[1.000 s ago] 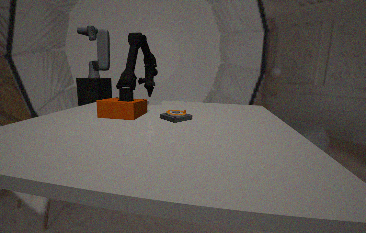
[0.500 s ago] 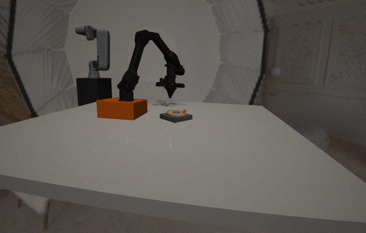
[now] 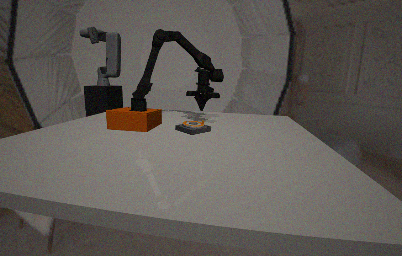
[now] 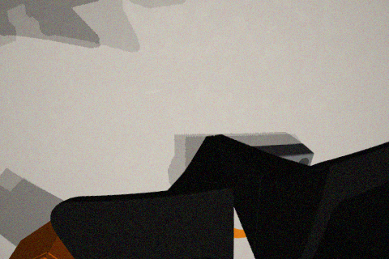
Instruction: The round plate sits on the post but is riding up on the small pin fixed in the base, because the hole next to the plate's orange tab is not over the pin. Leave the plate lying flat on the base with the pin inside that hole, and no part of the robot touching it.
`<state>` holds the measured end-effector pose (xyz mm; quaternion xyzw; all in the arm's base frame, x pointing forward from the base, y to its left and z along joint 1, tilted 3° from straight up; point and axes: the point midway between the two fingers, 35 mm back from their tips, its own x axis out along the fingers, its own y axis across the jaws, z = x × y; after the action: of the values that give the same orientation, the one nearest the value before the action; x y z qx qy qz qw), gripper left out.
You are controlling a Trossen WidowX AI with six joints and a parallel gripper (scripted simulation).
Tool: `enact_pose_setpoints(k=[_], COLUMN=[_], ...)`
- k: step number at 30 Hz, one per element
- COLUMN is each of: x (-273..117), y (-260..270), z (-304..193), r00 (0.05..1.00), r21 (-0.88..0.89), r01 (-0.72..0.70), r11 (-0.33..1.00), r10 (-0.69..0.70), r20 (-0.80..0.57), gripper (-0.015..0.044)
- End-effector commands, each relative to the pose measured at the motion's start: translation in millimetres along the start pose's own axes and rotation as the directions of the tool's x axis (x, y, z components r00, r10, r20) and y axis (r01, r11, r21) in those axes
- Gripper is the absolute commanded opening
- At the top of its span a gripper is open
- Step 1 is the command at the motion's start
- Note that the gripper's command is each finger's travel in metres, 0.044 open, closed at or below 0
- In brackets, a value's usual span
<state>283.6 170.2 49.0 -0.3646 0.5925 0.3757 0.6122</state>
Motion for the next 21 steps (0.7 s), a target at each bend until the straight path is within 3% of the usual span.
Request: enact_pose_setpoints(k=[1, 3, 8, 21], x=[-2.5, -2.8, -4.6, -3.6], y=[-53.2, -59.6, -95.9, -97.2], z=[-44.7, -51.2, -97.5, -99.3], r00=[1.000, 1.000, 0.999, 0.999], r21=[0.500, 0.558, 0.857, 0.866], r01=[-0.011, -0.013, -0.028, -0.029], r11=[0.866, 0.830, 0.514, 0.500], r10=[0.000, -0.001, -0.010, -0.011], r20=[0.022, 0.024, 0.039, 0.039], gripper=[0.0000, 0.0000, 0.0000, 0.0000])
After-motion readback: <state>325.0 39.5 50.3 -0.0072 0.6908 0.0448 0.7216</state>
